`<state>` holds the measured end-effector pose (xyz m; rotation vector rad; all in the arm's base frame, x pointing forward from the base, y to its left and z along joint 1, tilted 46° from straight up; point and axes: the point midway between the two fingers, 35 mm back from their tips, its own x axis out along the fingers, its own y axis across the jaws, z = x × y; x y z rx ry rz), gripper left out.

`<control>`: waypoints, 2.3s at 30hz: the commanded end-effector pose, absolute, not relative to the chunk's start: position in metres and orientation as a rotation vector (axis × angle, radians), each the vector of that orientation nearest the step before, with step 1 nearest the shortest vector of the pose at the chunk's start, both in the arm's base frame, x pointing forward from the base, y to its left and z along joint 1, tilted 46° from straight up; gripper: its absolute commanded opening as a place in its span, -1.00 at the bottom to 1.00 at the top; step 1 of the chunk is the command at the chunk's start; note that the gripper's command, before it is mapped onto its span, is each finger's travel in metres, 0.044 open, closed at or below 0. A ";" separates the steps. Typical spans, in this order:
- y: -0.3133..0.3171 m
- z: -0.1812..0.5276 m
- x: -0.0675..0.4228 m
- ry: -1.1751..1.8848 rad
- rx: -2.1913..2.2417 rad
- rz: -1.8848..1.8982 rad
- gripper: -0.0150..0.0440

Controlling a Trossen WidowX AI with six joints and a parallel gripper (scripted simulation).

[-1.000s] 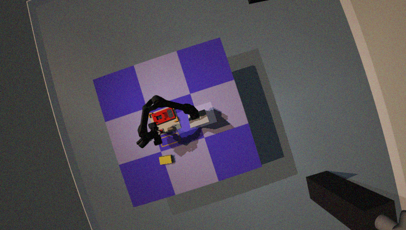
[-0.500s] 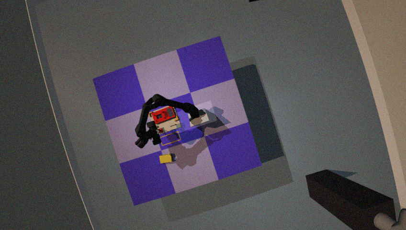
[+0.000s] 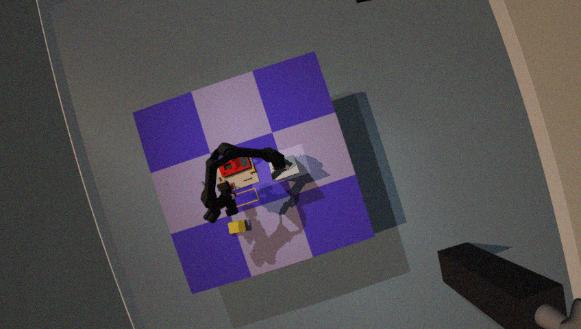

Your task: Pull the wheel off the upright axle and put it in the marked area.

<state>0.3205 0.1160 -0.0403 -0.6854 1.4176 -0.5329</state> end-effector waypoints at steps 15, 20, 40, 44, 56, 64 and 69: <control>0.137 -0.078 0.292 1.416 -0.678 -0.536 -0.49; 0.129 -0.086 0.293 1.416 -0.678 -0.536 -0.49; 0.073 -0.141 0.299 1.425 -0.674 -0.546 -0.22; 0.073 -0.141 0.299 1.425 -0.674 -0.546 0.13; 0.114 -0.100 0.294 1.415 -0.678 -0.537 0.53; 0.117 -0.079 0.263 1.416 -0.682 -0.530 0.97; 0.116 -0.048 0.216 1.420 -0.680 -0.535 1.00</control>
